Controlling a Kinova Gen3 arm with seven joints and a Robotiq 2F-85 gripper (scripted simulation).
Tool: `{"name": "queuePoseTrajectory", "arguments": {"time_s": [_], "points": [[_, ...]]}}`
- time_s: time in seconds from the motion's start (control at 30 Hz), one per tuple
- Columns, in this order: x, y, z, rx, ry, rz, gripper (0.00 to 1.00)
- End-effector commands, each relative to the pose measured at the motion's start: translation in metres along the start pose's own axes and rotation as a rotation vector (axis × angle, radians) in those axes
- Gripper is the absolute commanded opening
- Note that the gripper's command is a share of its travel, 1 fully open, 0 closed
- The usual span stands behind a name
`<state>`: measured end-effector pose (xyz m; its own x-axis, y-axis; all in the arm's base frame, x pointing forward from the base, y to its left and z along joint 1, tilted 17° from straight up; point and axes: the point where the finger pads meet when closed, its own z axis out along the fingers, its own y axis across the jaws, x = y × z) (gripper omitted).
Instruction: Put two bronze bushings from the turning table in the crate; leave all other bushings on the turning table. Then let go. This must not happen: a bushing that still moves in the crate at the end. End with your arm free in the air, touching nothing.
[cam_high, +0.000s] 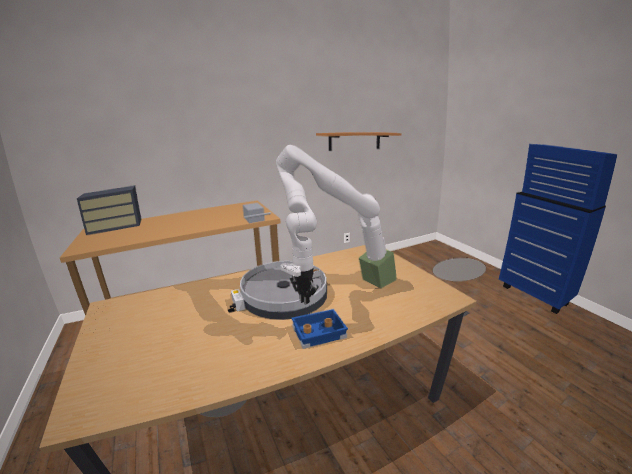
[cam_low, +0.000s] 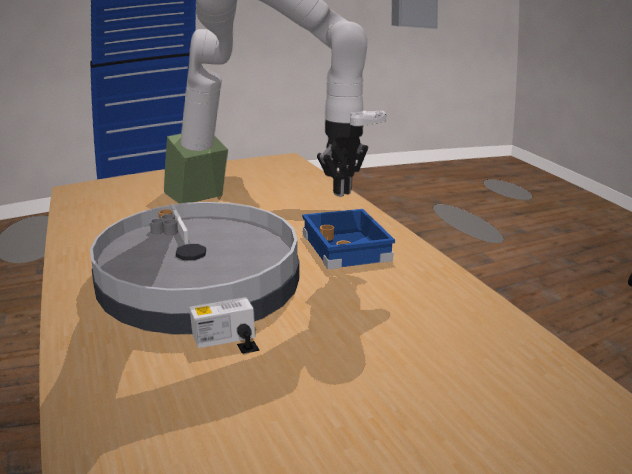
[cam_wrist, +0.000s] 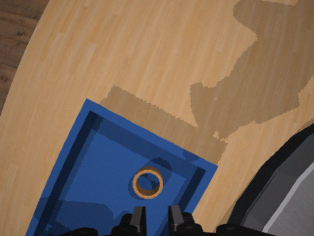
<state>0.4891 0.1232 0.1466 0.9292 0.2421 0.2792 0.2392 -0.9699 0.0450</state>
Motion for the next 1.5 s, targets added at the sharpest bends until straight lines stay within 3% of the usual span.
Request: {"name": "queuePoseTrajectory", "arguments": {"time_s": [0.0,1.33,1.37,1.47], "points": [[0.0005,-0.0001,-0.0006,0.0,0.002,0.0,0.16],[0.0005,-0.0001,-0.0006,0.0,0.002,0.0,0.16],[0.0005,-0.0001,-0.0006,0.0,0.002,0.0,1.0],[0.0005,-0.0001,-0.0006,0.0,0.002,0.0,1.0]]}}
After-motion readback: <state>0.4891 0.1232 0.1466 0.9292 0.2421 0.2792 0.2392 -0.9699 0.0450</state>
